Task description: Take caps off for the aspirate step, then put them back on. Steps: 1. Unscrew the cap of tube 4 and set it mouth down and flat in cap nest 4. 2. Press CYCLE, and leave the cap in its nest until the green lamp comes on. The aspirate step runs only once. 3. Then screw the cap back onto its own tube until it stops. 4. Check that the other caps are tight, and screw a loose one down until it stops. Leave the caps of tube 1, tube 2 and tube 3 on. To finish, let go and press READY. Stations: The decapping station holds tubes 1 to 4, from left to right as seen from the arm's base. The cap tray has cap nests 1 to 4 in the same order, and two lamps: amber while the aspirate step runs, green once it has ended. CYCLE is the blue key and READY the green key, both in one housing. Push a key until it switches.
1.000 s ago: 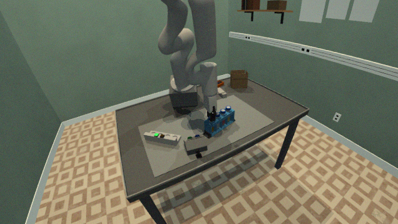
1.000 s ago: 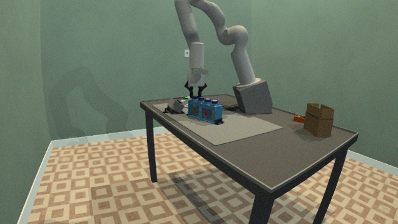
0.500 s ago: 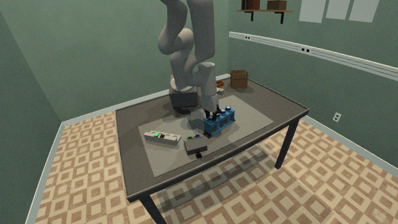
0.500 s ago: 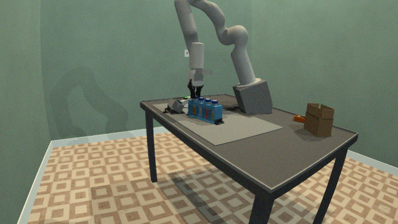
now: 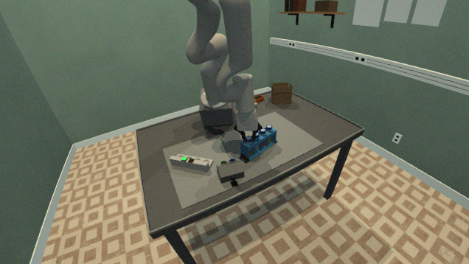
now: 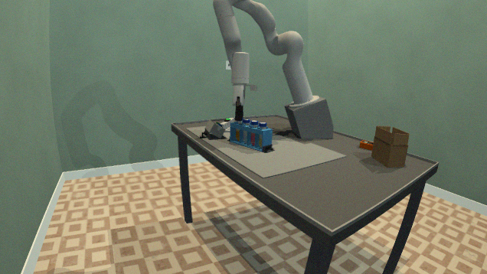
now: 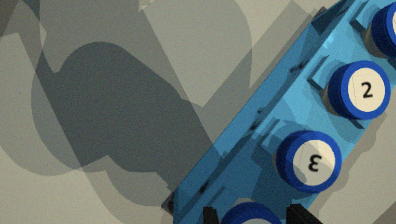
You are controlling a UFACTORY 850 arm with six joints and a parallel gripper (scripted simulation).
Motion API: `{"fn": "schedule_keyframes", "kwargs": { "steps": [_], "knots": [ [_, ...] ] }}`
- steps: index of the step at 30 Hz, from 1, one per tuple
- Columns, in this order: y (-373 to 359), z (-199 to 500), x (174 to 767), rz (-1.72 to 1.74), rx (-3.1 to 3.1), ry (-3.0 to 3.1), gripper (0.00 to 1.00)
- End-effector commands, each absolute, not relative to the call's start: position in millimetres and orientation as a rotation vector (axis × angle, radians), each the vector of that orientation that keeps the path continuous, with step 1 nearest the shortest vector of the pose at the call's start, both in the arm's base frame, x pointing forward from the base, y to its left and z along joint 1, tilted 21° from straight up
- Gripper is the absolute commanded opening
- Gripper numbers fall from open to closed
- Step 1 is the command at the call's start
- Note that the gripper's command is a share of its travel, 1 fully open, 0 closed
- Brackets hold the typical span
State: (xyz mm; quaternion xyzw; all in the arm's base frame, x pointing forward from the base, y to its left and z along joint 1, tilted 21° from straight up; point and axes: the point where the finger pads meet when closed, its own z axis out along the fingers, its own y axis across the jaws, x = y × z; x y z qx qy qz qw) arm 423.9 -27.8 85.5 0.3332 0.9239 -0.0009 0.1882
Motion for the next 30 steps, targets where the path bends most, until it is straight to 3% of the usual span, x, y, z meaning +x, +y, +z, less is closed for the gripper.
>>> {"fn": "schedule_keyframes", "kwargs": {
  "steps": [1,5,6,20,30],
  "knots": [
    [-27.7,85.9,424.4,-0.108,0.844,2.645,0.46],
    [-27.7,85.9,424.4,-0.108,0.844,2.645,0.46],
    [-27.7,85.9,424.4,-0.108,0.844,2.645,0.0],
    [-27.7,85.9,424.4,-0.108,0.844,2.645,0.0],
    [-27.7,85.7,424.6,-0.005,1.35,2.419,0.0]
  ]
}}
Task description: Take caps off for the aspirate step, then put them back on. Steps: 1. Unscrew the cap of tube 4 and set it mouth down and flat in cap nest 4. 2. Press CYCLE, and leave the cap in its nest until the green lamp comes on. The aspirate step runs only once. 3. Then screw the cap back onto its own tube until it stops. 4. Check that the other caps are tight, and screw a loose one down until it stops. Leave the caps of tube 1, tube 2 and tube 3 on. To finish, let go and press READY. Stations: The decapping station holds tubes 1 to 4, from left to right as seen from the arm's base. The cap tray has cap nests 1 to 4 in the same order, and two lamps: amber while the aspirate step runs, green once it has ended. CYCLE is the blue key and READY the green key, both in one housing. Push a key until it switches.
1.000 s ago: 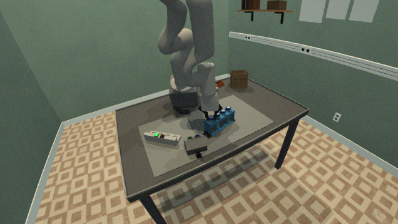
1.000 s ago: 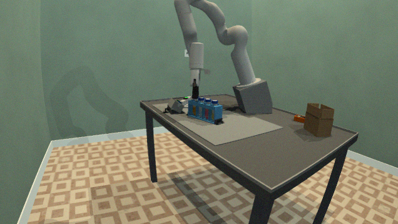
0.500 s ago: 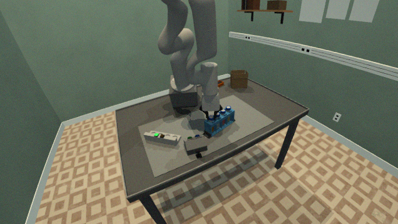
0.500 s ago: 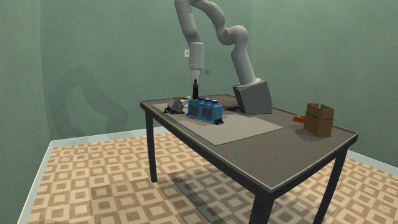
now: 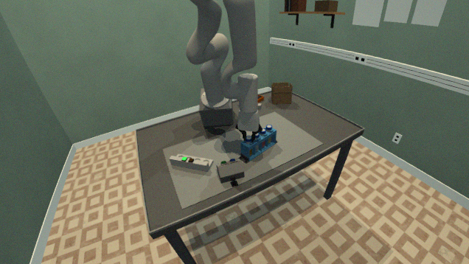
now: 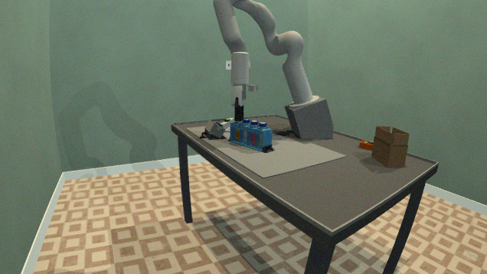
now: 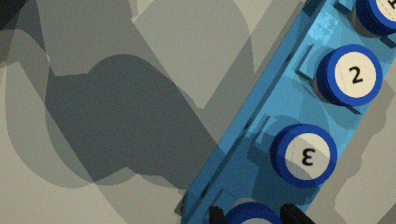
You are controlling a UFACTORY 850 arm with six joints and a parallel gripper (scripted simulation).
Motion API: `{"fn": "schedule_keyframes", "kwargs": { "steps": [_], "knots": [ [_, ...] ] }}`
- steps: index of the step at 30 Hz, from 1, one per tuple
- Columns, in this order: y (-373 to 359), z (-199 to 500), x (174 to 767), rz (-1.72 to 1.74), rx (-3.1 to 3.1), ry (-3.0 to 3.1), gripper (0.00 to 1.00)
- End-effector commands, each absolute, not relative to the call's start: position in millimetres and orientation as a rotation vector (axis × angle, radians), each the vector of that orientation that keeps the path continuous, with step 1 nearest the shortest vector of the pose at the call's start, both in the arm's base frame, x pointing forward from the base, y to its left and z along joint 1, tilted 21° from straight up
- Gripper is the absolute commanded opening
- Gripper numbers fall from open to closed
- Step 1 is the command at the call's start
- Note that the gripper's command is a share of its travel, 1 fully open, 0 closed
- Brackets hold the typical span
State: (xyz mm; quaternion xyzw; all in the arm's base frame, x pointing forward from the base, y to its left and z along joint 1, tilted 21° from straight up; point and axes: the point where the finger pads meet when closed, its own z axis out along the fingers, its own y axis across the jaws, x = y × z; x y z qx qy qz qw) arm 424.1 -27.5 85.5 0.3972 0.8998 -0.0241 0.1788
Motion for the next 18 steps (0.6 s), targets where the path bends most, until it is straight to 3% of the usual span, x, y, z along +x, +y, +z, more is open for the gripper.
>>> {"fn": "schedule_keyframes", "kwargs": {
  "steps": [1,18],
  "knots": [
    [-27.7,85.7,424.6,0.008,1.41,2.385,0.0],
    [-27.8,85.1,424.8,0.175,2.11,1.82,0.0]
  ]
}}
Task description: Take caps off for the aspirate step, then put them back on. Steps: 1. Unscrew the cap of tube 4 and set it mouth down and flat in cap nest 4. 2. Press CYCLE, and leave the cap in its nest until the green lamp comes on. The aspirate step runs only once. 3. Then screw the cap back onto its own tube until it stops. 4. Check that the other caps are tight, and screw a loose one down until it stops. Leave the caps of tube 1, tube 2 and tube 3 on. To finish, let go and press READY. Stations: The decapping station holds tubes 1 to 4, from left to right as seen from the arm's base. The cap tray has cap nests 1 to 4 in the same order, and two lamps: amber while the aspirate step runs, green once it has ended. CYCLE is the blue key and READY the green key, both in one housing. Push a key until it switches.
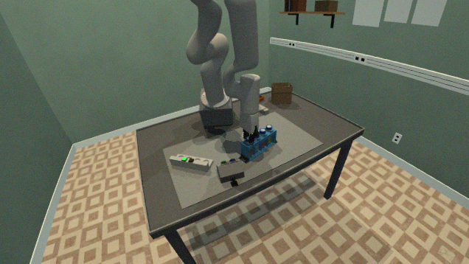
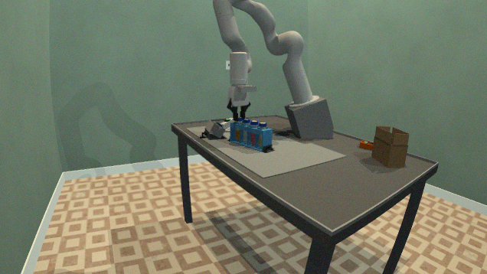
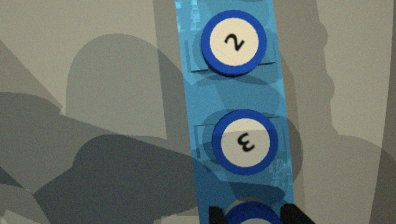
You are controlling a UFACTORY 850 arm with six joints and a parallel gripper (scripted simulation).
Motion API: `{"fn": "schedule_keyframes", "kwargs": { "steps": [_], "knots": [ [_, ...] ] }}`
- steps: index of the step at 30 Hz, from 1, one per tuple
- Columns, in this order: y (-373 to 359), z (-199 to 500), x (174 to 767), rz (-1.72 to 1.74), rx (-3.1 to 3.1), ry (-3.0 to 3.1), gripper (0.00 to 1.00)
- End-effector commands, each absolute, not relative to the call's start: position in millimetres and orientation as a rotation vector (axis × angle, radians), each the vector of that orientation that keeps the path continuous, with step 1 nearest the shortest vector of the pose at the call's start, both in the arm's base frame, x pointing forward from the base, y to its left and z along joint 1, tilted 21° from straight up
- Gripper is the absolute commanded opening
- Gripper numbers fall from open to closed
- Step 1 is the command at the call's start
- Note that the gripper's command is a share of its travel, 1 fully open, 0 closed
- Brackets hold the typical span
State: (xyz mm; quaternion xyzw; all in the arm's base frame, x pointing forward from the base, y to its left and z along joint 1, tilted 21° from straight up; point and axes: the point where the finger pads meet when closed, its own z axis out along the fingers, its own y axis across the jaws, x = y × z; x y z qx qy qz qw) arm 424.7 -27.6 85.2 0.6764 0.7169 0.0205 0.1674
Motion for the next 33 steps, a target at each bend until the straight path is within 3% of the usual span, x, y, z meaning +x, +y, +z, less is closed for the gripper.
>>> {"fn": "schedule_keyframes", "kwargs": {
  "steps": [1,11,22,23,33],
  "knots": [
    [-27.8,85.1,424.8,0.187,2.156,1.768,0.0],
    [-27.9,84.8,424.9,0.283,2.487,1.317,0.0],
    [-27.9,84.8,424.9,0.288,2.502,1.291,0.0],
    [-27.9,84.7,424.9,0.288,2.502,1.291,0.46],
    [-27.9,84.7,424.9,0.288,2.502,1.291,0.46]
  ]
}}
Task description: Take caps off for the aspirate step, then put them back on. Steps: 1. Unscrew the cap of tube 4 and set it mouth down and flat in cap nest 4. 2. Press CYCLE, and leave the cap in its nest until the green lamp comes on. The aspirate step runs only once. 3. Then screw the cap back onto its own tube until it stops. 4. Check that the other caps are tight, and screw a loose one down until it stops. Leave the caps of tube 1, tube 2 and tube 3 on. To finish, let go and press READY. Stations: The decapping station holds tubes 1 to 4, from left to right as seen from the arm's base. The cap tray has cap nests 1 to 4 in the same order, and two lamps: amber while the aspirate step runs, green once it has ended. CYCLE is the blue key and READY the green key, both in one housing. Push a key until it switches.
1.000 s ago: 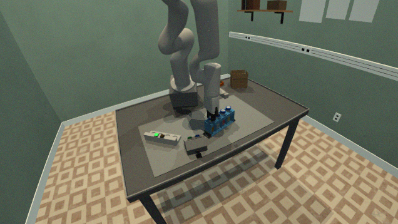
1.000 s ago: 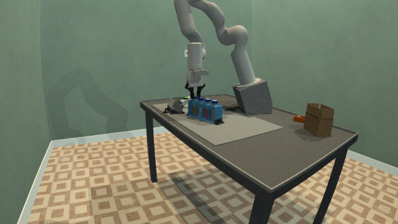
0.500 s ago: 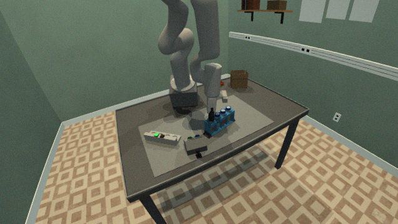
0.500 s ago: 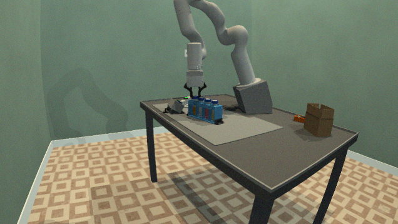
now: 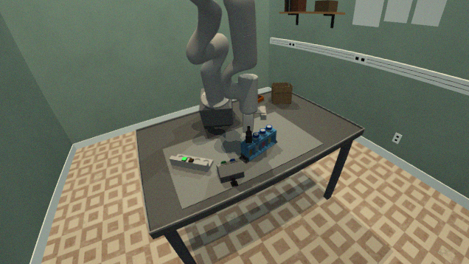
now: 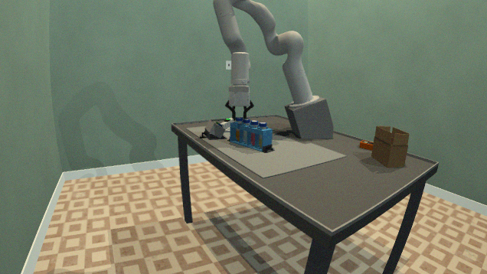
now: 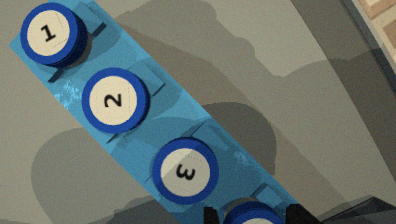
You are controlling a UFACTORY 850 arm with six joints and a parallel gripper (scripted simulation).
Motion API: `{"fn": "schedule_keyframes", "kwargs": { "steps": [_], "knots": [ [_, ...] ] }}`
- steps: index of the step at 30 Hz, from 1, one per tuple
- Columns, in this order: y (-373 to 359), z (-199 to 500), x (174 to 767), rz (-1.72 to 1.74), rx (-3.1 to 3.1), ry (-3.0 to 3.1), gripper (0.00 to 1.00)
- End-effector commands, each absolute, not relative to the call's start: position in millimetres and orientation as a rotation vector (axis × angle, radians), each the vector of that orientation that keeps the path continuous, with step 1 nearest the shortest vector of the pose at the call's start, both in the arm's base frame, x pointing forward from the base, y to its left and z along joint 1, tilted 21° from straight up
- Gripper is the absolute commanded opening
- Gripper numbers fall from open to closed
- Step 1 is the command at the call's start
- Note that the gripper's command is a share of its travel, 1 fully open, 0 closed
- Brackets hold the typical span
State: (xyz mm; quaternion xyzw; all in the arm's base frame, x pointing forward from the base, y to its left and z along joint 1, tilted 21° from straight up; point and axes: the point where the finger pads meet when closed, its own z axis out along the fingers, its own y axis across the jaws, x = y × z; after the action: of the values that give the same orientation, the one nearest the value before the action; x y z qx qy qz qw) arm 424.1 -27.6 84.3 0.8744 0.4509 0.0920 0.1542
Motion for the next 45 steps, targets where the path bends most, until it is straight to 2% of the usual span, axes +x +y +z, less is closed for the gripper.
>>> {"fn": "schedule_keyframes", "kwargs": {
  "steps": [1,22,40,45],
  "knots": [
    [-27.9,84.7,424.9,0.288,2.502,1.291,0.46],
    [-27.9,85.1,424.7,0.069,1.666,2.216,0.46],
    [-27.8,85.1,424.7,-0.104,0.853,2.641,0.46],
    [-27.8,85.1,424.7,-0.108,0.844,2.645,0.46]
  ]
}}
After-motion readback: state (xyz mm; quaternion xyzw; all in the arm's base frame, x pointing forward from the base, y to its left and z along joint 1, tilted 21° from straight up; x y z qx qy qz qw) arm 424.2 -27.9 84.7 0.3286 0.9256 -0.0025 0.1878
